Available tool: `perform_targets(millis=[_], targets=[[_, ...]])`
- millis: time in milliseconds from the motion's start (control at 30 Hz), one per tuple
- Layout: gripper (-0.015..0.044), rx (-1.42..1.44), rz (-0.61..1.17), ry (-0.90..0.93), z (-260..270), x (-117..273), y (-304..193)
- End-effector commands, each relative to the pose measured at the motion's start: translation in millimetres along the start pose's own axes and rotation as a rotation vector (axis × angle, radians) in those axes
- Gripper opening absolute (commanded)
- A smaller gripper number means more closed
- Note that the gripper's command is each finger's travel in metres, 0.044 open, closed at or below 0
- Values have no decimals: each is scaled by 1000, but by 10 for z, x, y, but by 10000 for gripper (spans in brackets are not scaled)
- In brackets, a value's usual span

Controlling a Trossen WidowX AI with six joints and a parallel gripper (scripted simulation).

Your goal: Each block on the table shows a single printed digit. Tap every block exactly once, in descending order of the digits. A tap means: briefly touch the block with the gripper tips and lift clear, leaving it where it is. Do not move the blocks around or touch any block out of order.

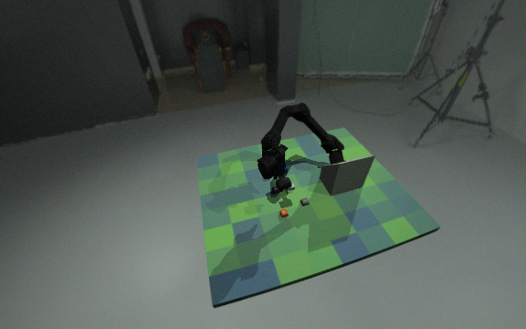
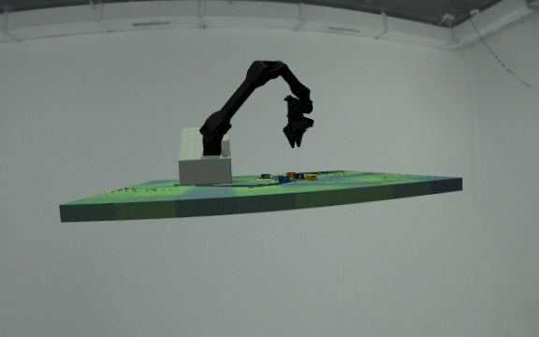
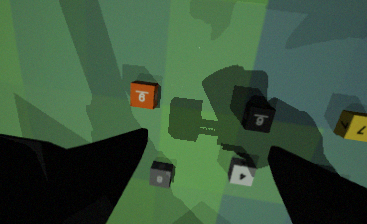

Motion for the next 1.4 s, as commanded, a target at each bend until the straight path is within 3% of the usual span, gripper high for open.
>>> perform_targets(millis=[0, 767, 1067, 1367], targets=[[400, -11, -3, -17, -594, -32, -110], [400, -12, -3, -19, -632, -36, -119], [400, -12, -3, -23, -1908, -7, -44], [400, -12, -3, -25, -1984, -5, -55]])
Point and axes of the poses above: the point midway between the two fingers, 35 mm back from their tips, its own x axis back along the fingers, its own z axis across the jaws, y = z × x, the point moved 6 cm from there along x, back along the fingers
